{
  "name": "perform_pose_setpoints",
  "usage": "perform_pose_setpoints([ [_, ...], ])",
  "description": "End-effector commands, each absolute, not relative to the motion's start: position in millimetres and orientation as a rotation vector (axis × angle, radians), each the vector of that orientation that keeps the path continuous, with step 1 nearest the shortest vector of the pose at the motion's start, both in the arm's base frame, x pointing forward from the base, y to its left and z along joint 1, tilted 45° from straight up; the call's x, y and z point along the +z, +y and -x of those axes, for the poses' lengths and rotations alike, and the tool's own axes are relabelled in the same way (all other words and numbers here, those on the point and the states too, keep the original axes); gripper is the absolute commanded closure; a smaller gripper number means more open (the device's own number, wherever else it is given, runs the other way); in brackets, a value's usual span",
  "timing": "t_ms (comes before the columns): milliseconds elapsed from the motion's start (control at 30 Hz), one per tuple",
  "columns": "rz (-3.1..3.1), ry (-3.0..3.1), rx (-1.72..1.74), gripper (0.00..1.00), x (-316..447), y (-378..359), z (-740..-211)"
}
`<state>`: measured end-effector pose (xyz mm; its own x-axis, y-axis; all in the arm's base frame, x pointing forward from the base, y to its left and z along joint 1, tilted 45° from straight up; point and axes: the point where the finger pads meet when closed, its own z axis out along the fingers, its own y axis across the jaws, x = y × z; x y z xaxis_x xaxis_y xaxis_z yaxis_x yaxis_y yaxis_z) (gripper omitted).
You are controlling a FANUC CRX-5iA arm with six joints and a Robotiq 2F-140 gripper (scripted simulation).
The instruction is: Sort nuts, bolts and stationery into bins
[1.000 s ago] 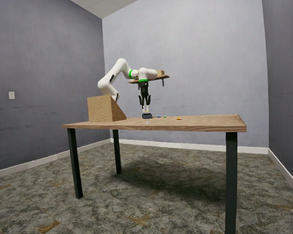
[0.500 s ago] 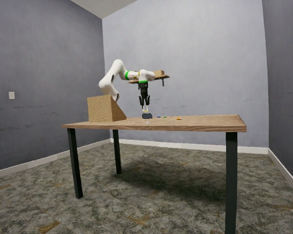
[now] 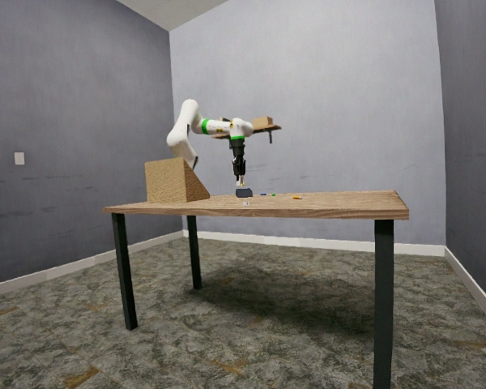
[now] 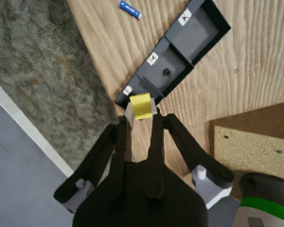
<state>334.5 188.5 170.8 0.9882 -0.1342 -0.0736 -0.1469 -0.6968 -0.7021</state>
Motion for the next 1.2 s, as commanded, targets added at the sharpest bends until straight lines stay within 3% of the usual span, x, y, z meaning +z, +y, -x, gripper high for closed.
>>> perform_pose_setpoints([
  [0, 2.358, 0.011, -0.058, 0.71, 173.0, 190.3, -333.3],
  [667, 2.300, -0.600, -0.313, 0.71, 173.2, 190.6, -333.3],
  [1167, 2.300, -0.600, -0.313, 0.71, 173.0, 190.3, -333.3],
])
